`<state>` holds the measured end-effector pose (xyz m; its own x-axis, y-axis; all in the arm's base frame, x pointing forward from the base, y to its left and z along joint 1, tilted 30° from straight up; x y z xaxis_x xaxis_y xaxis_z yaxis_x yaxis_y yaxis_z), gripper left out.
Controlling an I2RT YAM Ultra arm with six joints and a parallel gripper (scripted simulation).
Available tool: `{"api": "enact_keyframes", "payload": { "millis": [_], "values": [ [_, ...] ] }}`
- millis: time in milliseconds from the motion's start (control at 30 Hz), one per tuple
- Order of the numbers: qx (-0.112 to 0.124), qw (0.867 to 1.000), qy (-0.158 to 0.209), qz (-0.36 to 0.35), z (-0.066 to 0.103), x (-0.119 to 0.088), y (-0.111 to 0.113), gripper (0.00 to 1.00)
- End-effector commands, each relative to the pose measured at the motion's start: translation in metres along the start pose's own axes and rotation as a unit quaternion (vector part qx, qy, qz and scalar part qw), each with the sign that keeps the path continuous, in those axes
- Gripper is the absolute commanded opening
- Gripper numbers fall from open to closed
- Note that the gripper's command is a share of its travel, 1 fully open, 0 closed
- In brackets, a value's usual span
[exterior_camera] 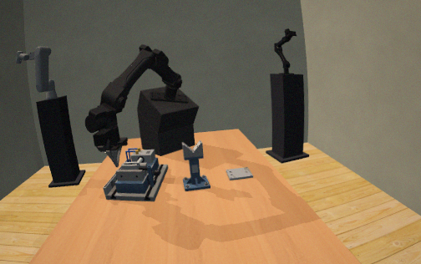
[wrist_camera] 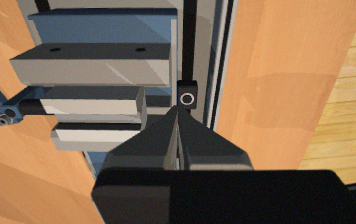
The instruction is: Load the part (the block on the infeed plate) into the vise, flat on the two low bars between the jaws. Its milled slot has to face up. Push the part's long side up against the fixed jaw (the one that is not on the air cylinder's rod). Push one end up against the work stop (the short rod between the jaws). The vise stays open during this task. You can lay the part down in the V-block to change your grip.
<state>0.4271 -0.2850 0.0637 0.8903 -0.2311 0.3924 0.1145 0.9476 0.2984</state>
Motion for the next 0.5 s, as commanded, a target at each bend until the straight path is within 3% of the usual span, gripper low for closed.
{"api": "enact_keyframes", "payload": {
  "millis": [0, 467],
  "values": [
    [-0.006, 1.000, -0.017, -0.002, 0.017, 0.005, -0.011, 0.00],
    [-0.010, 1.000, -0.025, 0.003, 0.038, 0.009, -0.008, 0.00]
  ]
}}
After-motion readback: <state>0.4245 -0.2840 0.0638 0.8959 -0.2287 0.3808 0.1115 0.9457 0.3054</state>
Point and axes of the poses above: the point where the finger pads meet when closed, its own z axis back along the fingers, its own y axis across the jaws, x = y × z, the point moved 9 cm from there along z, back along the fingers, and after that the axes turned 8 degrees about z, right-handed, at the moved point
